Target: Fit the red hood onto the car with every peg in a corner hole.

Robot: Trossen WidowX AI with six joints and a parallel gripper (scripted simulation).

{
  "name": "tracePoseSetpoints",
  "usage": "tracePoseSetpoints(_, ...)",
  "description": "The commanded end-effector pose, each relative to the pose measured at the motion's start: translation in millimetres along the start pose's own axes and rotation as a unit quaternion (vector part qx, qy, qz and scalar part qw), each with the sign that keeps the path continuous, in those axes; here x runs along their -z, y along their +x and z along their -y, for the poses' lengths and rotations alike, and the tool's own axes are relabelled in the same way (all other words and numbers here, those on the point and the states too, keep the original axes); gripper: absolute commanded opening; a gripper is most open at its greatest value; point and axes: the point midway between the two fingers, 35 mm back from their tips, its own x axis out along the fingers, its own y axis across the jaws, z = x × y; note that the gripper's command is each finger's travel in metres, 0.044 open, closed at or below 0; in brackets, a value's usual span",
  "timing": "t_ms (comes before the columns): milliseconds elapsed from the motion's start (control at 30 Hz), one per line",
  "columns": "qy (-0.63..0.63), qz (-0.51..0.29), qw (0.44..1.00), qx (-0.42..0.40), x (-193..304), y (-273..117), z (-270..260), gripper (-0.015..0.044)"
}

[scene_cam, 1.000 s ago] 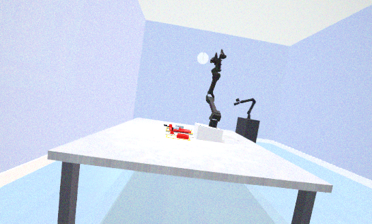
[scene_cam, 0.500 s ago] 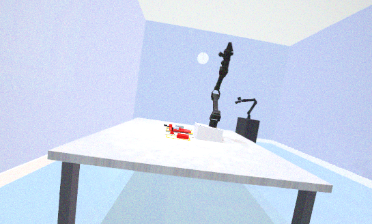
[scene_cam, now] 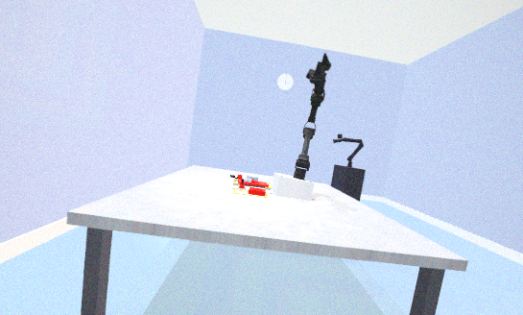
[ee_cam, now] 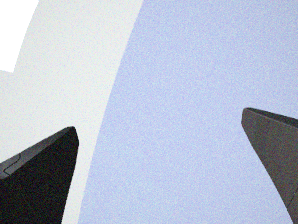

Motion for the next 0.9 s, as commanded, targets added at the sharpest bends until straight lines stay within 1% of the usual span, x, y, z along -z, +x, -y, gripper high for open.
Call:
tracePoseSetpoints(0,-0.036,0.010,0.998,0.051,-3.8,13.3,41.4,0.0440)
tracePoseSetpoints(267,-0.100,0.020,0.983,0.156,-17.4,25.2,121.3,0.0440)
tracePoseSetpoints(467,-0.143,0.030,0.958,0.245,-38.4,23.1,188.2,0.0440)
tracePoseSetpoints(667,-0.187,0.039,0.919,0.345,-67.8,6.8,257.4,0.0440)
tracePoseSetpoints(867,-0.221,0.032,0.866,0.448,-97.3,-22.8,326.4,0.0440)
